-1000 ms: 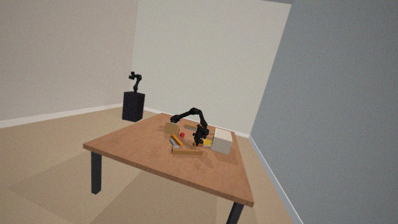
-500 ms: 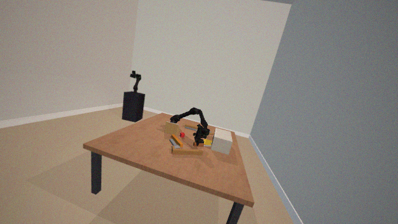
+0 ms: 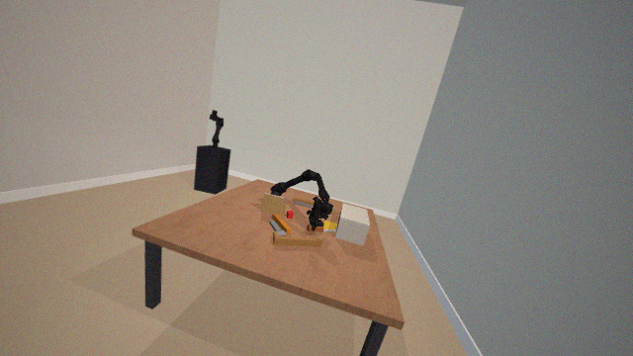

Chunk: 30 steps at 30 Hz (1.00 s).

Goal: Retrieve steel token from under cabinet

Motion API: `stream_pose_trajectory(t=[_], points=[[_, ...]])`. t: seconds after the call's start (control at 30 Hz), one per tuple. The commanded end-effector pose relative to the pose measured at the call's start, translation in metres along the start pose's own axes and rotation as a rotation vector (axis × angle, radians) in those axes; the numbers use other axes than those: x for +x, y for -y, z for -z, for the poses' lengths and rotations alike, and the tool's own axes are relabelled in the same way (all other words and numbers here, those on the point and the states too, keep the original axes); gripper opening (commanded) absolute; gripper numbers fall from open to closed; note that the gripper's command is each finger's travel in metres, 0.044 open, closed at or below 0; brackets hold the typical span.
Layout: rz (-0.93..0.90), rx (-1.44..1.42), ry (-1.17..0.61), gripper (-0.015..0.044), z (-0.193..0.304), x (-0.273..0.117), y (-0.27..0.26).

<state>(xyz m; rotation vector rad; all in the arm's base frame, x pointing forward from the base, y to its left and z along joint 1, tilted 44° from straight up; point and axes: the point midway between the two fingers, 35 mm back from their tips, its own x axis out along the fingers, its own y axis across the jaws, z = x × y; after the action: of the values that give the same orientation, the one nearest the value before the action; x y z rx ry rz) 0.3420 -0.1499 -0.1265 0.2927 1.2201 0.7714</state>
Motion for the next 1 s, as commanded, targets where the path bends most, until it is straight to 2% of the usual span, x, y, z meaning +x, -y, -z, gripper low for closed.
stream_pose_trajectory(t=[0.0,0.97], points=[[-0.008,0.004,0.007,0.0,-0.001,0.001,-0.006],[-0.01,0.005,0.006,0.0,-0.001,0.001,-0.035]])
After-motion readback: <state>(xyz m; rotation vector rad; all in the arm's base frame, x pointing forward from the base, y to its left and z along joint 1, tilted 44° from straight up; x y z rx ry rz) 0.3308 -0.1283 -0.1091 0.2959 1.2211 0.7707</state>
